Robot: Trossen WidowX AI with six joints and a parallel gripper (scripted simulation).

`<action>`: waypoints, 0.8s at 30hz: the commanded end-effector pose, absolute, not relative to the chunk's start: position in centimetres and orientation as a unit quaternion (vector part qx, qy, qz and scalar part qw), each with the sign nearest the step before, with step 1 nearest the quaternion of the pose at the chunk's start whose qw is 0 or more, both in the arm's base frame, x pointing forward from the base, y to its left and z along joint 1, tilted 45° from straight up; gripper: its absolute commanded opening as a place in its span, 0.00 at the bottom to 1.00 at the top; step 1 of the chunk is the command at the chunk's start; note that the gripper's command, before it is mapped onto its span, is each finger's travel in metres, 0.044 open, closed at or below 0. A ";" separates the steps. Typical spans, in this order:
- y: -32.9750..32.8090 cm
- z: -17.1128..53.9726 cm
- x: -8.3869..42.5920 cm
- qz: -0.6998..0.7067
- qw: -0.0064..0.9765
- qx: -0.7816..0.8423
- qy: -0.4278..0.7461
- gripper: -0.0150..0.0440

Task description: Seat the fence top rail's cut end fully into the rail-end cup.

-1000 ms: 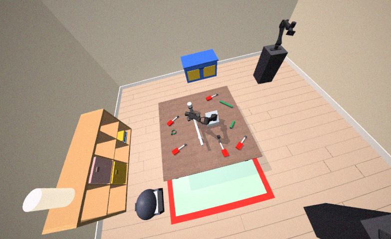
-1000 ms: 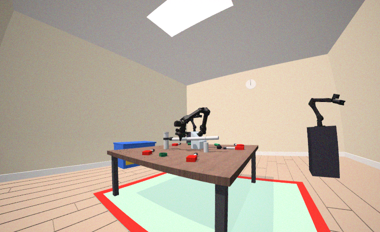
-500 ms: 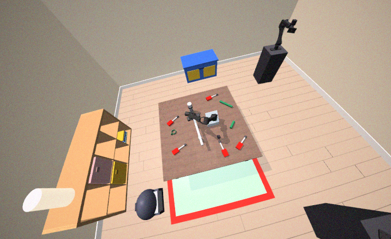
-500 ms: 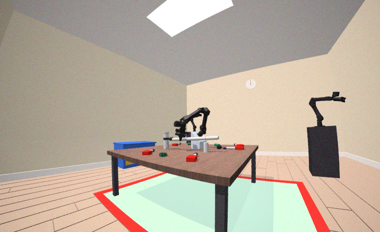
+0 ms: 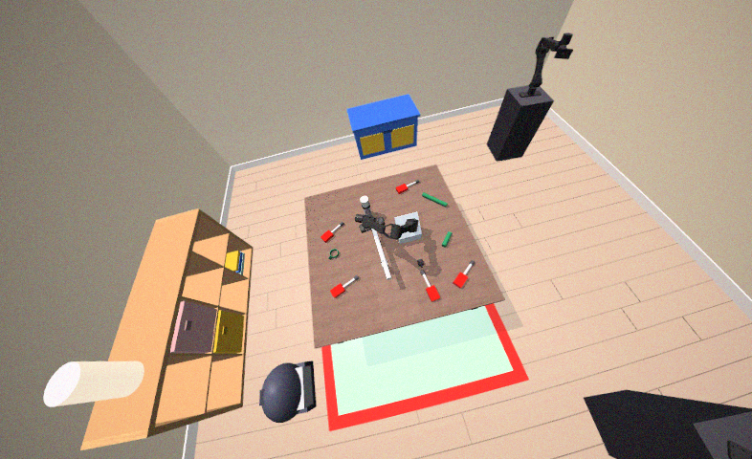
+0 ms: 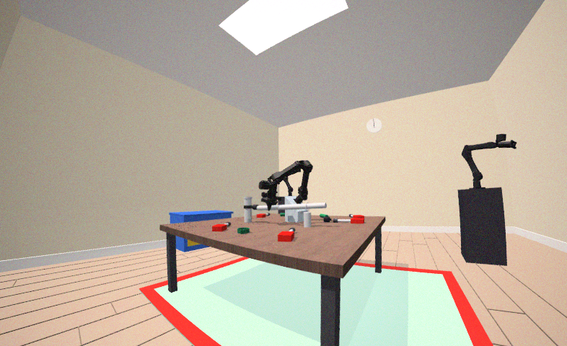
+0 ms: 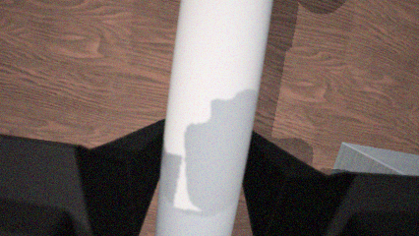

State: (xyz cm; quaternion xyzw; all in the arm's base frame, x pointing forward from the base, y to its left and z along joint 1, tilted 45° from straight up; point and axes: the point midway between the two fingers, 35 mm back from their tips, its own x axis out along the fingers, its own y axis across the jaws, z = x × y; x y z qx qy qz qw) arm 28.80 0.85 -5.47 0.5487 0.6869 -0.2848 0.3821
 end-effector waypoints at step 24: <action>-1.3 -5.7 30.0 -0.290 0.394 0.552 0.675 0.25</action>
